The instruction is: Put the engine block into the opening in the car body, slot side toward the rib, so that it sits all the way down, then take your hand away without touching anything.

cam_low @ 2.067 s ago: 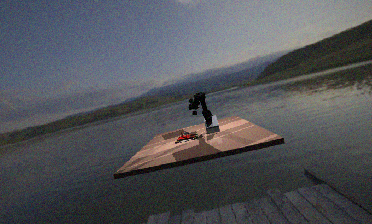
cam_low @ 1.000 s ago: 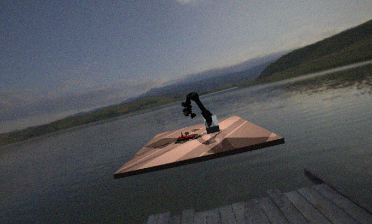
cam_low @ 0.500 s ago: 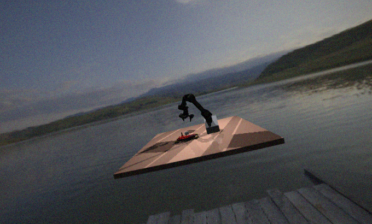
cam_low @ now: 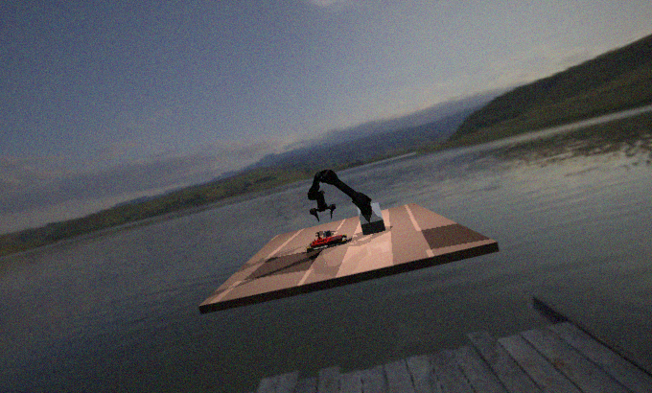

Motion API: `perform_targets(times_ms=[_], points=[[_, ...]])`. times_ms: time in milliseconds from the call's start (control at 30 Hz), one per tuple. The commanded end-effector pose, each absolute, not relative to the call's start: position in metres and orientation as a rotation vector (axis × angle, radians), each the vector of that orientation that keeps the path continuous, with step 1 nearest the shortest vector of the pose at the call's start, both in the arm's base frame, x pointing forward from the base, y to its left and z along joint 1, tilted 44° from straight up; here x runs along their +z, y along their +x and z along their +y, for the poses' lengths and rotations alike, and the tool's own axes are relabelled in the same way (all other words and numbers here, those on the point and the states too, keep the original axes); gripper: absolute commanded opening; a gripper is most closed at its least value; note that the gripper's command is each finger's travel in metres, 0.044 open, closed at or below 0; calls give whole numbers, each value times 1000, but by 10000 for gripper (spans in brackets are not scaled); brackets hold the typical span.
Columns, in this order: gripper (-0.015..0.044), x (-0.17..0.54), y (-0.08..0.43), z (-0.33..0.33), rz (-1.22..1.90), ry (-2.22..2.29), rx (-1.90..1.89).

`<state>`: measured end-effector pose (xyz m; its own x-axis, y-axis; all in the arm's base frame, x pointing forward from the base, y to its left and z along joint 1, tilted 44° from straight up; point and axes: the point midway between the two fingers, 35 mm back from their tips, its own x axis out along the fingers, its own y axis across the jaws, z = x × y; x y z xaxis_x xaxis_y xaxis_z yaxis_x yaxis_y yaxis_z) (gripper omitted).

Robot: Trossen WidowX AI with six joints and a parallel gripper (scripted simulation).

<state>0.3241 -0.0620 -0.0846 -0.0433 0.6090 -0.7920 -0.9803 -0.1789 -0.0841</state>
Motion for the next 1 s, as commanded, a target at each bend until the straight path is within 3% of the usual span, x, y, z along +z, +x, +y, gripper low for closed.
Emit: perform_targets(times_ms=[0, 967], points=[[440, -84, 330, -50, 494, -854, 1640], [440, -132, 327, 1, 419, -853, 1685]])
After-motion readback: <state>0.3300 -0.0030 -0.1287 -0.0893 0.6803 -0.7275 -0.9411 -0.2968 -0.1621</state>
